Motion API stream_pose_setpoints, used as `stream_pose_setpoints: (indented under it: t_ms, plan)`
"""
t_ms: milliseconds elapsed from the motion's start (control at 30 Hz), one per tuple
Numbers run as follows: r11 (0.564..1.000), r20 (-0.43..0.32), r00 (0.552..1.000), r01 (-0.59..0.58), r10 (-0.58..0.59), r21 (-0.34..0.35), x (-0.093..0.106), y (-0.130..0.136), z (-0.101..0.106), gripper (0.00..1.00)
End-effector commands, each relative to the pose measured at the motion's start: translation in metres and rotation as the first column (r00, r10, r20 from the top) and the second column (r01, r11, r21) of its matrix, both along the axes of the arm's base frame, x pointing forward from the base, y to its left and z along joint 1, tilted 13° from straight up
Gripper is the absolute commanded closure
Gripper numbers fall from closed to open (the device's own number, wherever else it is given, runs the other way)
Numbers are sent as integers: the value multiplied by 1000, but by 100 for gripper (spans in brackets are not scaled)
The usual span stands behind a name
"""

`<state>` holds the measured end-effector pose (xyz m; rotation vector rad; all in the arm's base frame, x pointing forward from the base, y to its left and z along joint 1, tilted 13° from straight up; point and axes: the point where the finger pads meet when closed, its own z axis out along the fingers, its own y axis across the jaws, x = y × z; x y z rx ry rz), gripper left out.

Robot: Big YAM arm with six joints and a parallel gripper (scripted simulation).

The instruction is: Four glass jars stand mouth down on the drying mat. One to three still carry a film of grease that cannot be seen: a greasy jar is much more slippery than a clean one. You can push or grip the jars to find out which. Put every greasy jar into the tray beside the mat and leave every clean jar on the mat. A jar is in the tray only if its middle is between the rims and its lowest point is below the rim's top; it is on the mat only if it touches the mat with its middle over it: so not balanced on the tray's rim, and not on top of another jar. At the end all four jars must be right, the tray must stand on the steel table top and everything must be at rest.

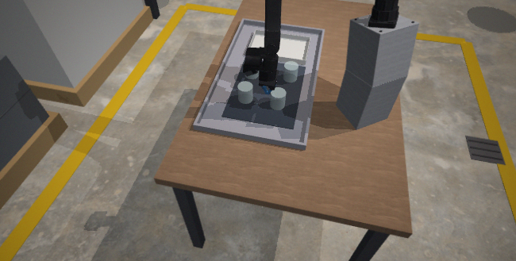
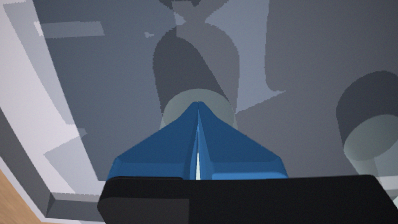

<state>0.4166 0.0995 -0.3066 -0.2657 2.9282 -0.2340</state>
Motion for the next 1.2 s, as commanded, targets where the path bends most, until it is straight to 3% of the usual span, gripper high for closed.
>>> stream_pose_setpoints:
  t_ms: [0, 1167]
  plan:
    - [1000, -39, 999, 3, -4, -14, -24, -7, -8, 100]
    - [1000, -39, 999, 3, -4, -14, -28, -8, -8, 100]
